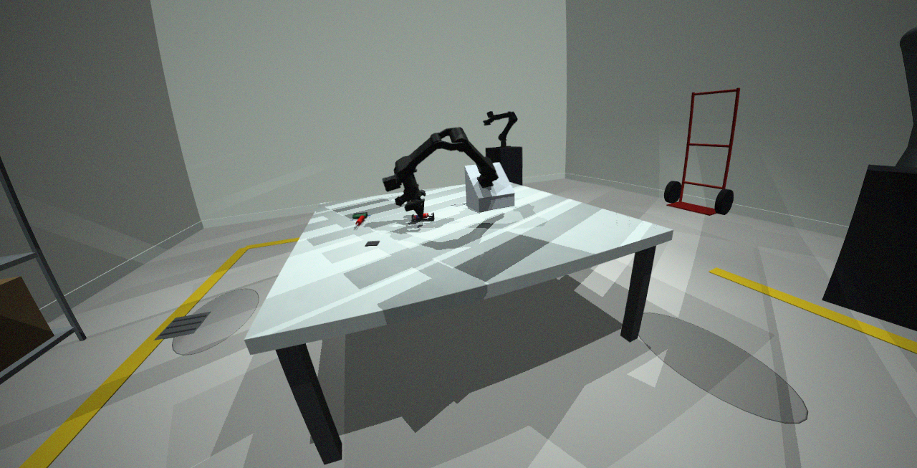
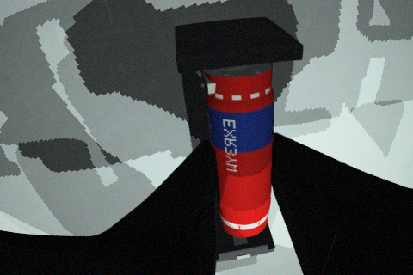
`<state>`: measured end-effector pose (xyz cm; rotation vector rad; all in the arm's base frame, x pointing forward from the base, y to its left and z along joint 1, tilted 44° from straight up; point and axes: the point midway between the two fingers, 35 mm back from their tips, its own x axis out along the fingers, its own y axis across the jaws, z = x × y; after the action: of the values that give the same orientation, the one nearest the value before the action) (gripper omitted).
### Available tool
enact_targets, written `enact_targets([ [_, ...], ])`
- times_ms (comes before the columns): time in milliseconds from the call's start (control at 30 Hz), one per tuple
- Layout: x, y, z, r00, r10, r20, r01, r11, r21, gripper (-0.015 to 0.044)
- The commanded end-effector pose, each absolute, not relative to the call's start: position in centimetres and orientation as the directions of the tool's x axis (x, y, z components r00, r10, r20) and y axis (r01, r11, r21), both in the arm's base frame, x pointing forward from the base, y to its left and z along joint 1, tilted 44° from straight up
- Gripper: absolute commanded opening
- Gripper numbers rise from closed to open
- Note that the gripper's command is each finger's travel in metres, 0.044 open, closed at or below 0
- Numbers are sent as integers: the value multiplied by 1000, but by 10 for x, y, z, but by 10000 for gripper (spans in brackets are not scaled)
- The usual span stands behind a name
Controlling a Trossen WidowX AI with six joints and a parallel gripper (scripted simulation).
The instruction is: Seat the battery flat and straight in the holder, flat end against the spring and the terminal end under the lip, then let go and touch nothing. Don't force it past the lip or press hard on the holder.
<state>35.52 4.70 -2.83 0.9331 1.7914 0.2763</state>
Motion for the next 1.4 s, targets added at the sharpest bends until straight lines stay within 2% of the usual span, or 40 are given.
enact_targets([
  [0, 355, 47, -31, -131, 694, -708, 460, 675, 577, 60],
  [767, 351, 52, -29, -52, 671, -740, 470, 670, 574, 60],
  [1367, 342, 57, -25, -46, 670, -741, 472, 669, 574, 60],
])
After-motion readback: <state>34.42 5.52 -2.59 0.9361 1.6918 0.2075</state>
